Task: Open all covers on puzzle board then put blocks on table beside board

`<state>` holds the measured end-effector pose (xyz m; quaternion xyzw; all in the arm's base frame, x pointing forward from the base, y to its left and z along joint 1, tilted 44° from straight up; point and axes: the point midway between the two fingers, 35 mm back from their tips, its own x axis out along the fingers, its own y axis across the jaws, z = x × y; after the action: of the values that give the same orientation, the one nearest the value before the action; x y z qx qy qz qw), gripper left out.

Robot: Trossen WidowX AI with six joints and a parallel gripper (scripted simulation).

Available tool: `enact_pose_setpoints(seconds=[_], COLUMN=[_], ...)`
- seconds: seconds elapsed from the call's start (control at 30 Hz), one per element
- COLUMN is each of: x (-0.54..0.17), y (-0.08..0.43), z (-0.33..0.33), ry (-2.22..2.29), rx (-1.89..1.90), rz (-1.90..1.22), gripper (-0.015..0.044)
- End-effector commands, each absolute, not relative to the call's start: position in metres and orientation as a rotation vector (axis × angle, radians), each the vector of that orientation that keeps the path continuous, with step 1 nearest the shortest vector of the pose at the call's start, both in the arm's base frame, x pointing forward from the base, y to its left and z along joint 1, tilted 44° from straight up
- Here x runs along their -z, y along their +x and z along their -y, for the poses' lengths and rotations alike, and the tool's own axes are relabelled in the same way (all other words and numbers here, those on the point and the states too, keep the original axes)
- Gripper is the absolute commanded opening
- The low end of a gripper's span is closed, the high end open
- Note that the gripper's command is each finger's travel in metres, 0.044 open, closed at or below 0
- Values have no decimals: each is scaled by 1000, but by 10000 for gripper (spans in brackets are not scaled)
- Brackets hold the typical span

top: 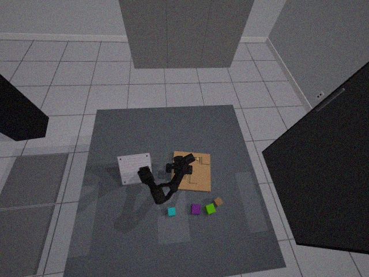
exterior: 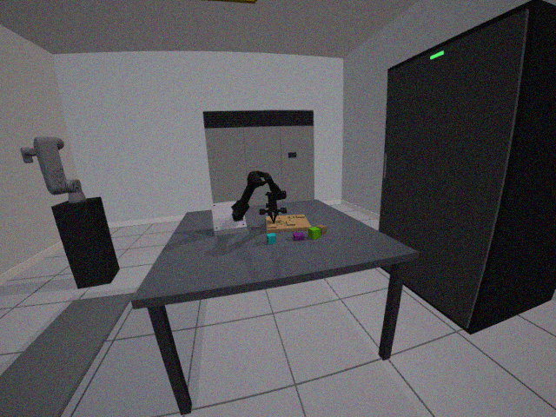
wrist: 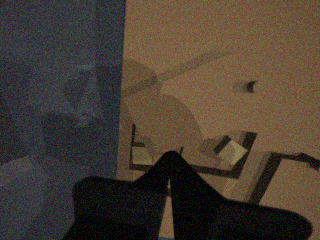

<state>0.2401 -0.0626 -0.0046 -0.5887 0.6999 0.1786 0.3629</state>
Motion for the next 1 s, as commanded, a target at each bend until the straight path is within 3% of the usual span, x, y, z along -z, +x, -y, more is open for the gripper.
enact_pose_setpoints(seconds=[0.0,0.97], x=[8,30], y=[237,224], z=[60,36], ry=[-1507,-1506], rx=[-463,-465], rz=[-1803,-1802], gripper=[0,0])
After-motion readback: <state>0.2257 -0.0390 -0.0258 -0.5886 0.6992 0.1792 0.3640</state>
